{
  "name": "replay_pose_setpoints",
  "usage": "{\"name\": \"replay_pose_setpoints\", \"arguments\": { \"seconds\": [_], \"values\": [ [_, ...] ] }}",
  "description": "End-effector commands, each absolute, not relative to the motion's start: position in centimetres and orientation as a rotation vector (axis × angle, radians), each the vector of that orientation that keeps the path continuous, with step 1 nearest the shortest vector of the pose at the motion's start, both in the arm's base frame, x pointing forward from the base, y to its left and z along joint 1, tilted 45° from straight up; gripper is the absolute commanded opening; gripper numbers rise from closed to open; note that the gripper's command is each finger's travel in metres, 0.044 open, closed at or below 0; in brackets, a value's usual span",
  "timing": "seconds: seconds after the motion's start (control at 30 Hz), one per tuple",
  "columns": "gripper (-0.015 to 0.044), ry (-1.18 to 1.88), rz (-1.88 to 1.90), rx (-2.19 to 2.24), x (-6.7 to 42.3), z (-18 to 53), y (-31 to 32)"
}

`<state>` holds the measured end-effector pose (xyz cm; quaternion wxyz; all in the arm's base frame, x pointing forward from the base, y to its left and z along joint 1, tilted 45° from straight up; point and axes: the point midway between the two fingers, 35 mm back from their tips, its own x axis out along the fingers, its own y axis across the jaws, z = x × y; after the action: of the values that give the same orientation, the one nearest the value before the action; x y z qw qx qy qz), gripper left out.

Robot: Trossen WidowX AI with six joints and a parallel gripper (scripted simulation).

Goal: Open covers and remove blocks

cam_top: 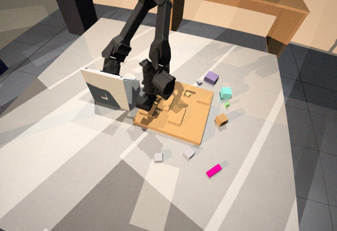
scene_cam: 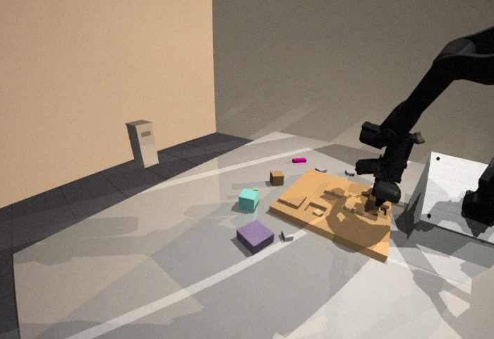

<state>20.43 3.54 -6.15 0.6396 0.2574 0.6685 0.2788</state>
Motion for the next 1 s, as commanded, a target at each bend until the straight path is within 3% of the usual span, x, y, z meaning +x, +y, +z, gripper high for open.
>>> {"name": "replay_pose_setpoints", "arguments": {
  "seconds": [0.0, 0.97],
  "values": [
    [0.0, 1.524, 0.635, 0.578, 20.6, -6.6, 3.1],
    [0.0, 1.523, 0.64, 0.58, 20.3, -8.4, 1.1]
  ]
}}
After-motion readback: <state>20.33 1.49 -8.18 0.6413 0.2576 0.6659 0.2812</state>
